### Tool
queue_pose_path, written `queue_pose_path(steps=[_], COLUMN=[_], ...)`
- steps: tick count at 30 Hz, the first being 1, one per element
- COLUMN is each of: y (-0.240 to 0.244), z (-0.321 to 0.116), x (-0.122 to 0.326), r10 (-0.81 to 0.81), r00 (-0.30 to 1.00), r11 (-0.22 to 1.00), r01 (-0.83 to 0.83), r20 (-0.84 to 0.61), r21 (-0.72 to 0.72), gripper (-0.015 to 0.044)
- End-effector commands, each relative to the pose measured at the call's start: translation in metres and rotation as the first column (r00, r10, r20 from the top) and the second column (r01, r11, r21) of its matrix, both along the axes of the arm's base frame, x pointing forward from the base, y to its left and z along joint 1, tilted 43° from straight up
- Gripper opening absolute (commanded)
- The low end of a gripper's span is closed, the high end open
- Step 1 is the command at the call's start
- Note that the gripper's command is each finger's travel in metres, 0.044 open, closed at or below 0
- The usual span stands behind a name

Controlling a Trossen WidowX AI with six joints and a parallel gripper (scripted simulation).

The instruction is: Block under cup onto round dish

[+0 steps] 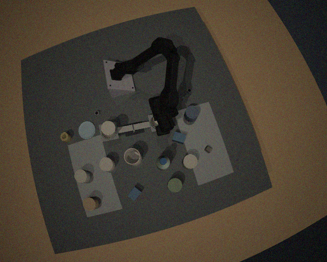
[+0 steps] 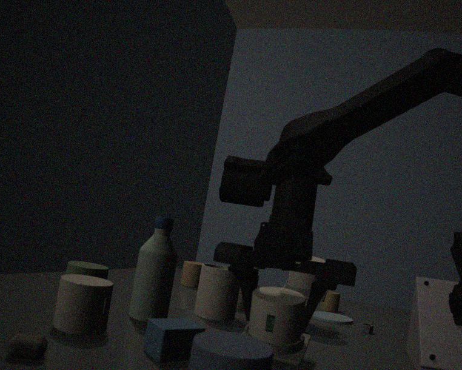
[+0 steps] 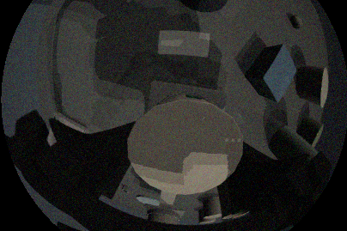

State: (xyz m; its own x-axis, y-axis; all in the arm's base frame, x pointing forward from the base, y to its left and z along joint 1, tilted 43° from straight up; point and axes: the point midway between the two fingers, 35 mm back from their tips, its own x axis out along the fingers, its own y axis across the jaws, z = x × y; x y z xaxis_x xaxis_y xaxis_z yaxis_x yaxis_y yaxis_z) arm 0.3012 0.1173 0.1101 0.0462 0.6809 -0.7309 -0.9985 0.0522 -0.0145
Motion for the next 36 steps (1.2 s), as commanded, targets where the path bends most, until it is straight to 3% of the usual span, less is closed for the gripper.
queue_pose_path(steps=[1,9,36], y=[-0.001,-0.007,-0.032], z=[0.0,0.006,0.03], x=[0.0,0.002,0.005], r10=[-0.001,-0.004,-0.013], r00=[1.0,1.0,1.0], r11=[1.0,1.0,1.0], r01=[0.001,0.004,0.013], r20=[-0.002,-0.005,-0.013], r21=[-0.004,-0.006,-0.012], gripper=[0.0203,0.0,0.0])
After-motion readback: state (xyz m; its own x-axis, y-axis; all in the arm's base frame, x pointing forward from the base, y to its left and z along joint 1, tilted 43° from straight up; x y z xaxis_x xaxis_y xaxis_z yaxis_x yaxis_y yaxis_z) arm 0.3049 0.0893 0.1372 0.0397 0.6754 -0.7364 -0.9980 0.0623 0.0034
